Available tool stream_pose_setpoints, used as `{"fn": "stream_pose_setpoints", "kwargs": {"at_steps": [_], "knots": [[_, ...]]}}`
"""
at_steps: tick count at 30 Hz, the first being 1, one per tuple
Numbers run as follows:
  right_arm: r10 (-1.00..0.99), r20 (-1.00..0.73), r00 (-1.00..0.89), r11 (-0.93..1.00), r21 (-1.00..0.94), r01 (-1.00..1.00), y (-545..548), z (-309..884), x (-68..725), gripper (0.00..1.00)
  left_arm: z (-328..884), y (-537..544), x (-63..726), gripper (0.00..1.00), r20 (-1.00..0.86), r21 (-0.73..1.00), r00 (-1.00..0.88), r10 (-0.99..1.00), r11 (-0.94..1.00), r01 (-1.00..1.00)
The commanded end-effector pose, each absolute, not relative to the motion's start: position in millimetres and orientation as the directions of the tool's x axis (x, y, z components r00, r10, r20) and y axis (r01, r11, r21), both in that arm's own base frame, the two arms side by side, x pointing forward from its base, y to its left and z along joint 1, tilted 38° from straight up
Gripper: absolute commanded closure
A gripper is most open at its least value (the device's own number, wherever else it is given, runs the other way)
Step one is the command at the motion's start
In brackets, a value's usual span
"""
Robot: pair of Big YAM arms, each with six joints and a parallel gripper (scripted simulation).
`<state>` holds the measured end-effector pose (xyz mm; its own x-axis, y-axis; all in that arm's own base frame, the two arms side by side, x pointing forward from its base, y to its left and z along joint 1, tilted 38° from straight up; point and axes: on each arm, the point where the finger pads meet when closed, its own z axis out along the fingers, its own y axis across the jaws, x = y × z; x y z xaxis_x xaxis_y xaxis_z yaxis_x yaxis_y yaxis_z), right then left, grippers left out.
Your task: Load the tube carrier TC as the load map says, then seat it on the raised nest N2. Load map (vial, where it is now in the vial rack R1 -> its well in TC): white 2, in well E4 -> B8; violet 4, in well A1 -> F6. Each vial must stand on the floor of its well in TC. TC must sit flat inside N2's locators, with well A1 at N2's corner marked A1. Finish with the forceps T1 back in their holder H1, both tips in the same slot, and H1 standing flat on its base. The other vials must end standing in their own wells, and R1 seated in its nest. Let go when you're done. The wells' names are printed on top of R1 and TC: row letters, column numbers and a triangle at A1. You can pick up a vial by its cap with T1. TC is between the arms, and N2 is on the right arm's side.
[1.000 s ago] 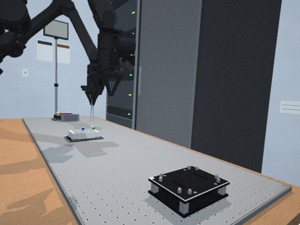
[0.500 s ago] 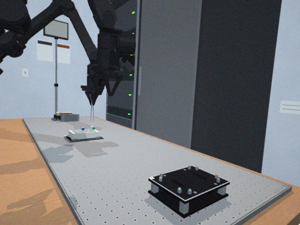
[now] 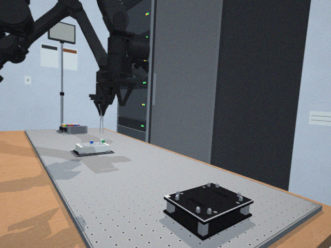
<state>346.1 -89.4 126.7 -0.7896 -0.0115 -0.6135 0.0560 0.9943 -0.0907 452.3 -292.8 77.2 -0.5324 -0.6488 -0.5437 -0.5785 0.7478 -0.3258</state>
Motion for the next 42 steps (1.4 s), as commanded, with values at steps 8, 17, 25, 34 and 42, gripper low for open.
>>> {"fn": "stream_pose_setpoints", "kwargs": {"at_steps": [8,17,25,34,42], "knots": [[-0.012,-0.627,-0.779,0.994,-0.094,0.061,-91.0,135.9,350.6,0.00,98.6,-312.3,452.6,0.89,-0.544,-0.357,-0.532,-0.649,0.753,-0.553],[-0.012,-0.627,-0.779,0.994,-0.094,0.061,-91.0,135.9,350.6,0.00,96.9,-312.5,452.8,0.92,-0.544,-0.353,-0.534,-0.647,0.754,-0.554],[-0.012,-0.627,-0.779,0.994,-0.094,0.061,-91.0,135.9,350.6,0.00,92.6,-309.4,449.5,0.92,-0.545,-0.344,-0.538,-0.644,0.756,-0.557],[-0.012,-0.627,-0.779,0.994,-0.094,0.061,-91.0,135.9,350.6,0.00,91.6,-308.6,448.5,0.92,-0.544,-0.342,-0.538,-0.644,0.756,-0.558],[-0.012,-0.627,-0.779,0.994,-0.094,0.061,-91.0,135.9,350.6,0.00,90.5,-307.7,447.5,0.92,-0.544,-0.341,-0.538,-0.643,0.756,-0.559]]}}
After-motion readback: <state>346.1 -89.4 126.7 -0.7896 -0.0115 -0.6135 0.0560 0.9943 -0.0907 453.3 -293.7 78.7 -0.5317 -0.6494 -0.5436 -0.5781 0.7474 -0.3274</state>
